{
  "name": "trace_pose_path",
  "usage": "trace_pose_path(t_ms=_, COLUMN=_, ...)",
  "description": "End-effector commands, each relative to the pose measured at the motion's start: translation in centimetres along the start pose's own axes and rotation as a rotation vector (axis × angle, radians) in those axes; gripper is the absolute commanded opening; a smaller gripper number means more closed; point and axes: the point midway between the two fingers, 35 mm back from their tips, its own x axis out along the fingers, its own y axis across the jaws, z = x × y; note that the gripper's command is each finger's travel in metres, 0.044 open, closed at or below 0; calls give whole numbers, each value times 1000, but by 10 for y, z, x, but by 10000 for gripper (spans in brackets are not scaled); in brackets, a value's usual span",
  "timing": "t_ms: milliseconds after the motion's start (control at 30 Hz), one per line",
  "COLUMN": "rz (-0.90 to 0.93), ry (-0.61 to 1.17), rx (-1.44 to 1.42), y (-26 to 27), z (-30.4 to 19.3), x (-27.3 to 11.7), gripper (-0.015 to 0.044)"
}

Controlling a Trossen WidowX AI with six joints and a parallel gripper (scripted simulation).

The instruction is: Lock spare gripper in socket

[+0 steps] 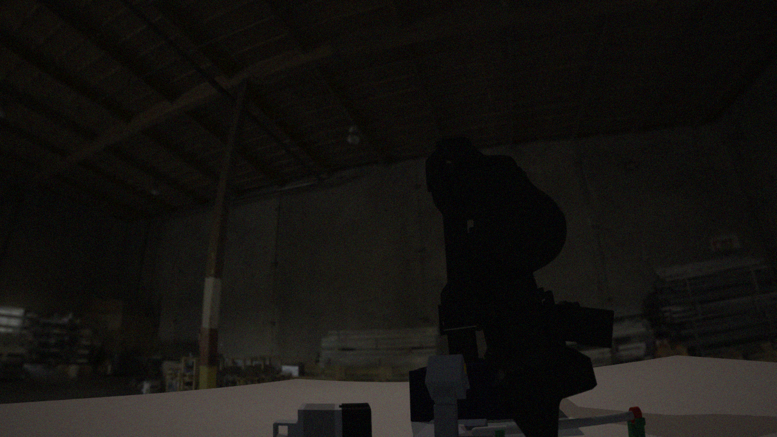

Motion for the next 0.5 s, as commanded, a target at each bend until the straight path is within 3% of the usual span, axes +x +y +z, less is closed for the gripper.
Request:
trace_pose_path(t_ms=0, rz=1, ry=0, rx=0, y=0, z=0, x=0, gripper=236)
trace_pose_path(t_ms=267, rz=7, ry=1, rx=1, y=2, z=2, x=-12, gripper=440)
trace_pose_path(t_ms=467, rz=27, ry=3, rx=2, y=7, z=3, x=-18, gripper=440)
